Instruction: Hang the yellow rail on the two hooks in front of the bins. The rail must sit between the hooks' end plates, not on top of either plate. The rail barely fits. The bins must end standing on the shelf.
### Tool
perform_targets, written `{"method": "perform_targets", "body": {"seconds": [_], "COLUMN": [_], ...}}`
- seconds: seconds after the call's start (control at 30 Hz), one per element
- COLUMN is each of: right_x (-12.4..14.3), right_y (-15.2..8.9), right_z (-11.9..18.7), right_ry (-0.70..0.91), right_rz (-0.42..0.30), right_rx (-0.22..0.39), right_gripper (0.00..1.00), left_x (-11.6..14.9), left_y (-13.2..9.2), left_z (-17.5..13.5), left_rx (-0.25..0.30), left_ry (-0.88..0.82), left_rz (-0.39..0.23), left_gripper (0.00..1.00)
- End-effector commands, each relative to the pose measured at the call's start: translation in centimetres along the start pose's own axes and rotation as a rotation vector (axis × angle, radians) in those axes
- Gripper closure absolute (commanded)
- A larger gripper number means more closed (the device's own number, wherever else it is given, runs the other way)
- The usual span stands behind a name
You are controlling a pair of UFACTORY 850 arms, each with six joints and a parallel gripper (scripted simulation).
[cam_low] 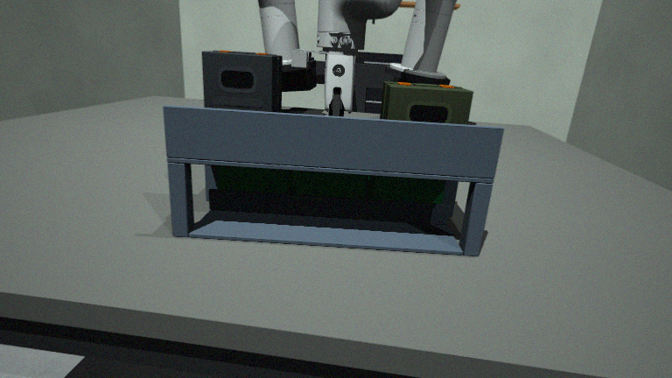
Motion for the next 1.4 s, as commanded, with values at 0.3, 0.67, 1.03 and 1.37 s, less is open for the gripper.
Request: {"method": "perform_targets", "body": {"seconds": [0.3,0.67,1.03,1.37], "right_x": [-0.03,-0.03,-0.03,-0.03], "right_y": [-0.09,-0.09,-0.09,-0.09], "right_z": [-0.01,-0.01,-0.01,-0.01], "right_ry": [0.000,0.000,0.000,0.000], "right_rz": [0.002,0.002,0.002,0.002], "right_rx": [-0.001,-0.001,-0.001,-0.001], "right_gripper": [0.00,0.00,0.00,0.00], "left_x": [-0.02,-0.02,-0.02,-0.02], "left_y": [-0.12,-0.11,-0.12,-0.12], "left_z": [-0.13,-0.12,-0.13,-0.13], "left_rx": [-0.003,-0.002,-0.003,-0.003], "left_ry": [0.000,0.000,0.000,0.000], "left_rz": [0.000,0.000,0.000,0.000], "left_gripper": [0.61,0.61,0.61,0.61]}}
Point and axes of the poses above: on each arm, the point where the finger pads meet when closed, its own y axis out along the fingers, its own z axis across the jaws, x = y × z, the point moved 3 cm from there along -y, back along the fingers, and after that the axes turned 14 degrees about y, right-handed, at the moved point
